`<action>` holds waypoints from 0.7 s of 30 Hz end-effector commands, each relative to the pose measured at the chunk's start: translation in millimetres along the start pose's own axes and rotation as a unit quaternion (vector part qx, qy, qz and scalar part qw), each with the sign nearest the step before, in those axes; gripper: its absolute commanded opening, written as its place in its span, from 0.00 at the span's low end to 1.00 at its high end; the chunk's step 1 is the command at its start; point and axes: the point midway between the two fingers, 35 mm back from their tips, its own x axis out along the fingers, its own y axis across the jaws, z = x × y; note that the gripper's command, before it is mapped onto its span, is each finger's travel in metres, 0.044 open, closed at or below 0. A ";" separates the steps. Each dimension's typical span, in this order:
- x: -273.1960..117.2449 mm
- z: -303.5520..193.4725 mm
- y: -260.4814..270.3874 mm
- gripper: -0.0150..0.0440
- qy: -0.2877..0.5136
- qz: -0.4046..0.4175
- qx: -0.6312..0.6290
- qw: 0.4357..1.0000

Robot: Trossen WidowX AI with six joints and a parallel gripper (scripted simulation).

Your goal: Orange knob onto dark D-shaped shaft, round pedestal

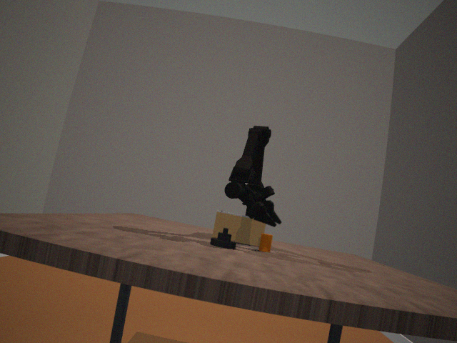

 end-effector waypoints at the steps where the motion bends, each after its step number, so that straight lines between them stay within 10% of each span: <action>1: 4.8 4.2 -1.2 1.00 0.152 0.026 0.011 0.988; 9: -21.6 34.4 -3.0 1.00 0.468 -0.064 -0.005 0.882; 21: -23.1 35.5 -2.9 1.00 0.473 -0.068 -0.006 0.878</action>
